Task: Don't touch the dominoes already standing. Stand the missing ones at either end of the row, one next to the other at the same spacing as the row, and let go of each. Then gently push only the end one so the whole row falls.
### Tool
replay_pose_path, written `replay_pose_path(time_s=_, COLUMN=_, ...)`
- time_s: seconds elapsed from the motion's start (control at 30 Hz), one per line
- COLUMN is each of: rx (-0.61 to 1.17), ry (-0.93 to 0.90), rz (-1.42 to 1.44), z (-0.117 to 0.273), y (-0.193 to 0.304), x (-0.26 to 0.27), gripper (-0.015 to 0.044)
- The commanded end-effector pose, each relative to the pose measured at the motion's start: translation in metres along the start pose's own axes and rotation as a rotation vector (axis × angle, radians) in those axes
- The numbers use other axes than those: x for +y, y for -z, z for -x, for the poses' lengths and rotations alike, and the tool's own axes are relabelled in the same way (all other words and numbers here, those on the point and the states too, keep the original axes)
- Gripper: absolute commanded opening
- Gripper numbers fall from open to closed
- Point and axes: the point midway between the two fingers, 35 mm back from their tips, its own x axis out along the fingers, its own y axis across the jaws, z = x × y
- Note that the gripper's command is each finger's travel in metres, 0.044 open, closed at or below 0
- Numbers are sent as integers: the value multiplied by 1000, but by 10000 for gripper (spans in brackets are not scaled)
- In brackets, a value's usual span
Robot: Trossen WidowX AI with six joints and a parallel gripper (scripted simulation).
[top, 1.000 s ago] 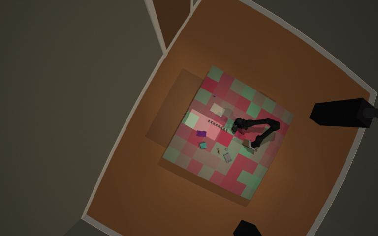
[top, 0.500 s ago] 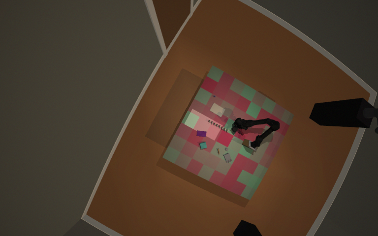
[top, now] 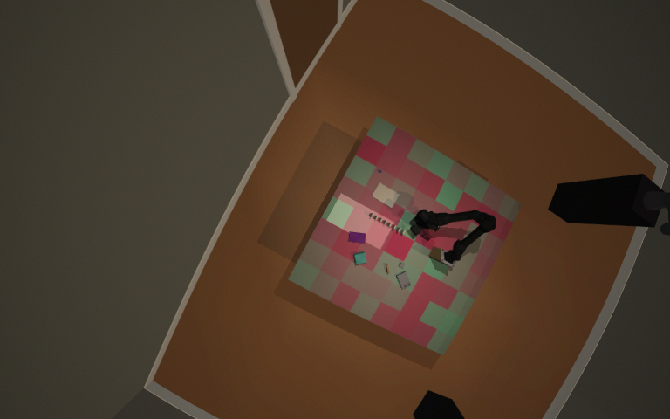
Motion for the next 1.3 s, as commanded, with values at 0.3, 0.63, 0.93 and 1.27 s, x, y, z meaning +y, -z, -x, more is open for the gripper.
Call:
replay_pose_path(time_s=0.3, rx=2, ry=-10, rz=5, z=117, y=-8, x=-2, gripper=28)
replay_pose_path(time_s=0.63, rx=3, ry=-11, rz=6, z=155, y=-11, x=-4, gripper=28)
replay_pose_path(time_s=0.93, rx=5, ry=-19, rz=119, z=154, y=-23, x=-31, gripper=28)
replay_pose_path(time_s=1.27, rx=-3, ry=-5, rz=415, z=155, y=-39, x=-115, gripper=28)
